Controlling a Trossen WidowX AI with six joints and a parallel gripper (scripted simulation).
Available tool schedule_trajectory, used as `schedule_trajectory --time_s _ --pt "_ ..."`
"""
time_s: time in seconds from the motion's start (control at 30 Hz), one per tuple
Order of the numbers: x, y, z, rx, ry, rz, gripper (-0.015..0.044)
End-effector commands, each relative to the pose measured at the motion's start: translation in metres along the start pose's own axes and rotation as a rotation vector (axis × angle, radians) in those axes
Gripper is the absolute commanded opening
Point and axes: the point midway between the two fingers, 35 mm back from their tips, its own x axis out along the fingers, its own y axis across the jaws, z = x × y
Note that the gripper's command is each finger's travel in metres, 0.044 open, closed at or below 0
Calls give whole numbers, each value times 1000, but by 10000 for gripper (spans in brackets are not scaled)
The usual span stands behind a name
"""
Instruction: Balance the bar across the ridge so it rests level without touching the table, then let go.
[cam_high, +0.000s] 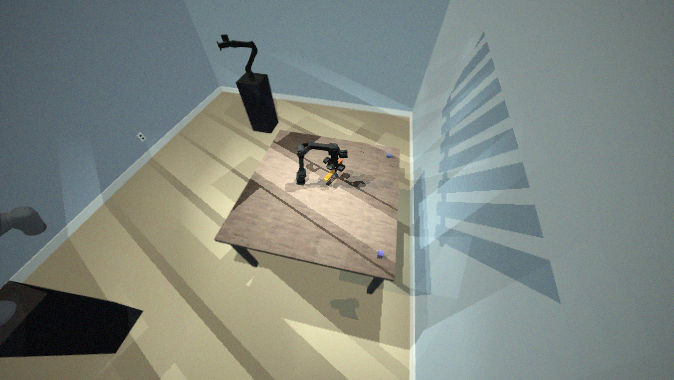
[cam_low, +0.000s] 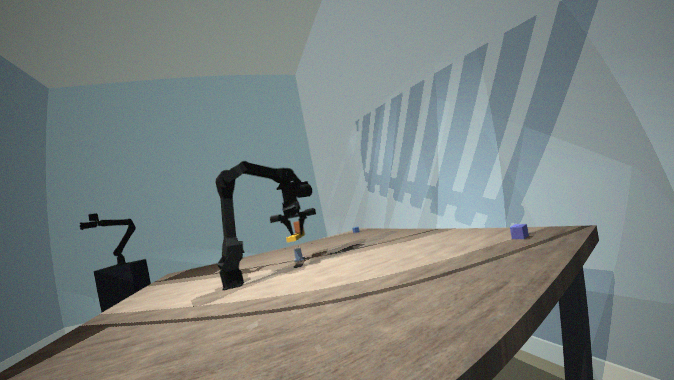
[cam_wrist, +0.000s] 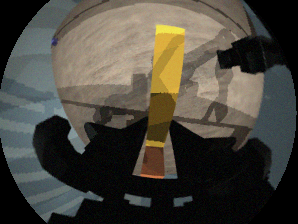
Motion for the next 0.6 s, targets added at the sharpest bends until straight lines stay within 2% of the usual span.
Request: schedule_trajectory --time_s 0.0,0.57 --pt "-3 -11 -10 -74 4 7 0" --pt "12 -20 -22 -145 5 6 0"
